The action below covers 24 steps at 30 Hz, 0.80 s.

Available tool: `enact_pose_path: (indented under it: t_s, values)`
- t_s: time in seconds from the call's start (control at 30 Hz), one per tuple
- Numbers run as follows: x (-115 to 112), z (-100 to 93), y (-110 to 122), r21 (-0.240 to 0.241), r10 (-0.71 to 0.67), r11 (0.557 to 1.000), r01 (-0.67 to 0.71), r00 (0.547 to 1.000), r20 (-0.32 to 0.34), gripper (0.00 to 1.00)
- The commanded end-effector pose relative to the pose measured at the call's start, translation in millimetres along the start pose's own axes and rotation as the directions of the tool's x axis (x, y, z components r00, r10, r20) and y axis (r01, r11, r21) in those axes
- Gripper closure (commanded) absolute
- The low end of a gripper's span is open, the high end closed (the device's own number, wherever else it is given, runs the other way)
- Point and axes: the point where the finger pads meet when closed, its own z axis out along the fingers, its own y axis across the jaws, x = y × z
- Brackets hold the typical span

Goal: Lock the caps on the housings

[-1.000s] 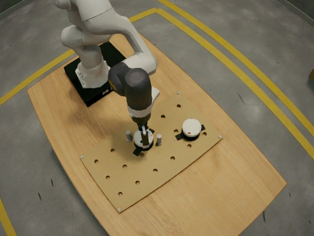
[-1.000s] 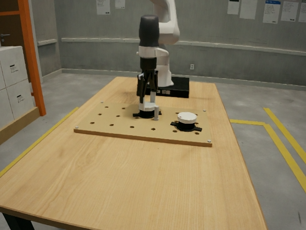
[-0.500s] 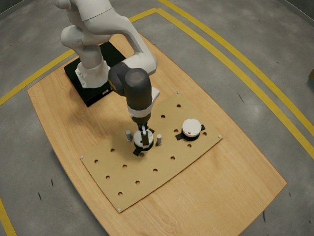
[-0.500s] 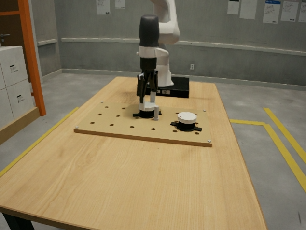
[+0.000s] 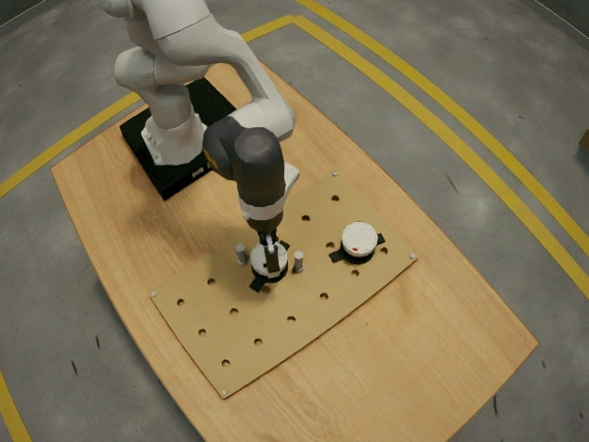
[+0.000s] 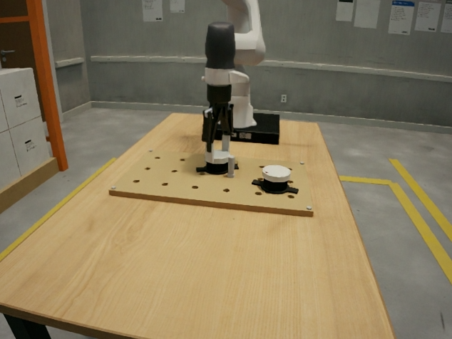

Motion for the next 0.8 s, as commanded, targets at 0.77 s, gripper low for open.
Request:
enact_pose_path:
  t_s: [0.77]
  values:
    - [-2.1,1.2,-0.3,0.001,0.368,0.93,-0.368,0.93,0.002,0.9]
